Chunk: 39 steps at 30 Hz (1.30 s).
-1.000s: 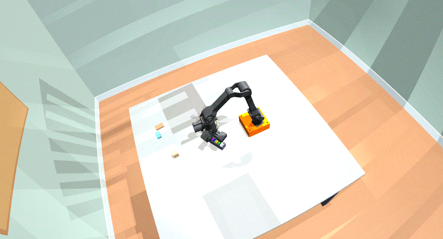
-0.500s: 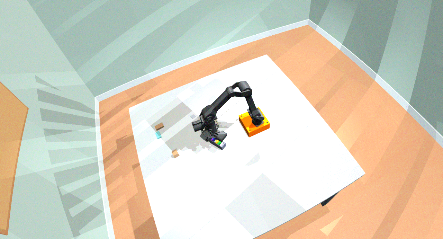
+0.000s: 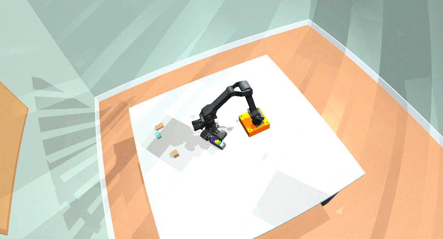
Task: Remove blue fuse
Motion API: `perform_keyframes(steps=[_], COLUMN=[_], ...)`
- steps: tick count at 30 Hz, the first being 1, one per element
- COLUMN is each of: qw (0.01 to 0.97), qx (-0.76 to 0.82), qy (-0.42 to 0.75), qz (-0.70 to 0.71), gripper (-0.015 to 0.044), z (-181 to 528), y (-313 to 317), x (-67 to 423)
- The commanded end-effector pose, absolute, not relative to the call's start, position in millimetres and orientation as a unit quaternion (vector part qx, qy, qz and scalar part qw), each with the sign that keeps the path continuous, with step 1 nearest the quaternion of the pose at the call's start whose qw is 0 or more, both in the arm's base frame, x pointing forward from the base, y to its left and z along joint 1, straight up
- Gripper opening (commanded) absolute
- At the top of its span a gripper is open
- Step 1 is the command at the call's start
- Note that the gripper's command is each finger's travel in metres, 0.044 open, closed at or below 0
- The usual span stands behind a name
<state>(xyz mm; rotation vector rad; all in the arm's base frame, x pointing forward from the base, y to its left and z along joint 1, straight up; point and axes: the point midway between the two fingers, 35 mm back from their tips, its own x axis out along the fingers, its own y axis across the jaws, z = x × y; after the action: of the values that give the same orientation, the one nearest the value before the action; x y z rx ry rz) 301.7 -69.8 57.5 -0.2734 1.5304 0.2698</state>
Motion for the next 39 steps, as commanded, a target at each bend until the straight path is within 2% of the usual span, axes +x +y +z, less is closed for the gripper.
perform_keyframes(steps=[1, 16, 39], qw=[0.706, 0.706, 0.705], qx=[-0.125, -0.125, -0.129], qy=[0.687, 0.687, 0.689], qz=[0.117, 0.117, 0.113], gripper=[0.0, 0.0, 0.0], z=[64.3, 79.4, 81.0], y=[-70.7, -74.3, -204.6], x=[302.6, 302.1, 275.3])
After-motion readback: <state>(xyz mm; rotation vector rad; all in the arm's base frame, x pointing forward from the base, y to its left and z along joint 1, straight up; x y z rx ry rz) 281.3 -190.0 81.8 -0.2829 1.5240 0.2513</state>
